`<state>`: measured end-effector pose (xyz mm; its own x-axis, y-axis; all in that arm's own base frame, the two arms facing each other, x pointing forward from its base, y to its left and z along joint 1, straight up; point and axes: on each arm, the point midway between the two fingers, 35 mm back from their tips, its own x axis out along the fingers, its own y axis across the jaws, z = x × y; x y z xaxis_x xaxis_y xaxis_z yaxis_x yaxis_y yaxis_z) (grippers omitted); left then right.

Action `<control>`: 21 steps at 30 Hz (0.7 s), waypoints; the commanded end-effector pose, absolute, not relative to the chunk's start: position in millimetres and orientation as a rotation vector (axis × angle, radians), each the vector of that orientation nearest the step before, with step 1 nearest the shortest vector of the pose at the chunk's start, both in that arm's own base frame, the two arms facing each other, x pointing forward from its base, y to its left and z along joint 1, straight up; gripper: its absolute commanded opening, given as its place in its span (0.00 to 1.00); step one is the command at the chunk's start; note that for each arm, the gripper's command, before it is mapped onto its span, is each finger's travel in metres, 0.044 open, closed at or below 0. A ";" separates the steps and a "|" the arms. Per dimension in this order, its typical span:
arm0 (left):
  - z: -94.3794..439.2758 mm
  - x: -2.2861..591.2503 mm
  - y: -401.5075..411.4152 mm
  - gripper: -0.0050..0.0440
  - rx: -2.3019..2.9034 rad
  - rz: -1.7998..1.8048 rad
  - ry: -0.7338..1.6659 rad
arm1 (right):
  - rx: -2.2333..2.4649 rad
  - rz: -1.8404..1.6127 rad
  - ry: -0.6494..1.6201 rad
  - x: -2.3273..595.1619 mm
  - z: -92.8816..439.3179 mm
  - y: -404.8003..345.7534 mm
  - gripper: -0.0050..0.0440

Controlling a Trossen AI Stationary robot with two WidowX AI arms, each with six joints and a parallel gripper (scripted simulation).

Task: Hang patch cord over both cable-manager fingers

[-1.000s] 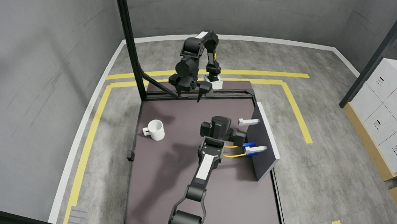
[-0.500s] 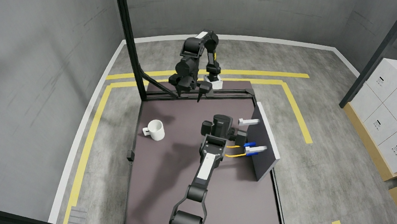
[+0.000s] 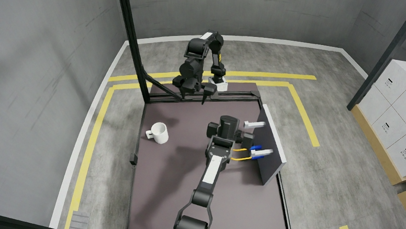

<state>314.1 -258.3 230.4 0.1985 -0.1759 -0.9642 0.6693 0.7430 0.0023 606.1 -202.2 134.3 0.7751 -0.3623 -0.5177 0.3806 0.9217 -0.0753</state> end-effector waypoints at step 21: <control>237.9 310.8 -256.7 1.00 0.472 -0.628 1.223 | 0.067 -0.407 0.508 604.2 178.8 -210.0 0.15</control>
